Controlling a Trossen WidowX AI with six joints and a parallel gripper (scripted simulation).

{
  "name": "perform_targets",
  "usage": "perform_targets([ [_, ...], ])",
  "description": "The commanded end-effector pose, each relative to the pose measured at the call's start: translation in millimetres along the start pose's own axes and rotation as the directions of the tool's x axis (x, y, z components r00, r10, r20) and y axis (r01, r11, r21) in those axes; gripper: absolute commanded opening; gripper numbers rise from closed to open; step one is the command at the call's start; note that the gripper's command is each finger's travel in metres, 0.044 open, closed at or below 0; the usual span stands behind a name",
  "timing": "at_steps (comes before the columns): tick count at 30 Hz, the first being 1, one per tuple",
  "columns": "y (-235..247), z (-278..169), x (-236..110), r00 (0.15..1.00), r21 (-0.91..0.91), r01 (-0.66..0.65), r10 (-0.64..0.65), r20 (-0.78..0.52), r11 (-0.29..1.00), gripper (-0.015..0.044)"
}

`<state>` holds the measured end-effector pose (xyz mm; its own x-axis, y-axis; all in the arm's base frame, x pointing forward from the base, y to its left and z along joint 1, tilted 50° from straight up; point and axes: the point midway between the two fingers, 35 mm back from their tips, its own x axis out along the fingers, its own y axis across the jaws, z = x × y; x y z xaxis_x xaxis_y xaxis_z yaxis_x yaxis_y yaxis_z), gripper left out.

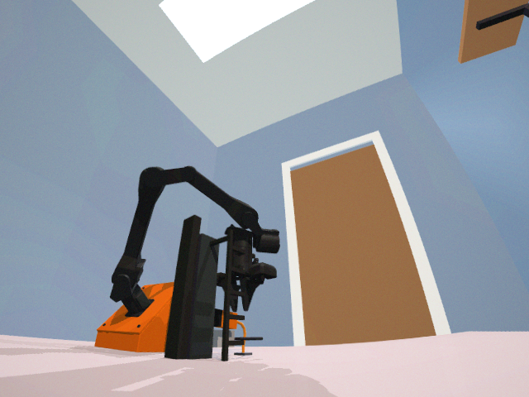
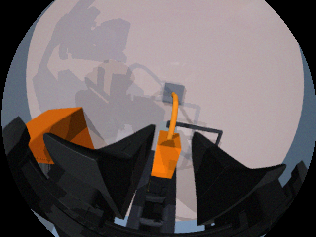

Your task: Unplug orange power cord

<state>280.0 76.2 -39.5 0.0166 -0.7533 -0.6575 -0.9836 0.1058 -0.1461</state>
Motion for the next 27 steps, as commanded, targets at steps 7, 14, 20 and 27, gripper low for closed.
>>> perform_targets([
  [7,1,-16,0,1.000,-0.005,0.002,-0.002,-0.004,1.000,0.0160],
  [14,2,-27,0,1.000,-0.005,0.002,-0.002,-0.004,1.000,0.0160],
  [20,2,-34,0,1.000,-0.005,0.002,-0.002,-0.005,1.000,0.0160],
  [27,2,-34,7,1.000,-0.005,0.002,-0.002,-0.005,1.000,0.0160],
])
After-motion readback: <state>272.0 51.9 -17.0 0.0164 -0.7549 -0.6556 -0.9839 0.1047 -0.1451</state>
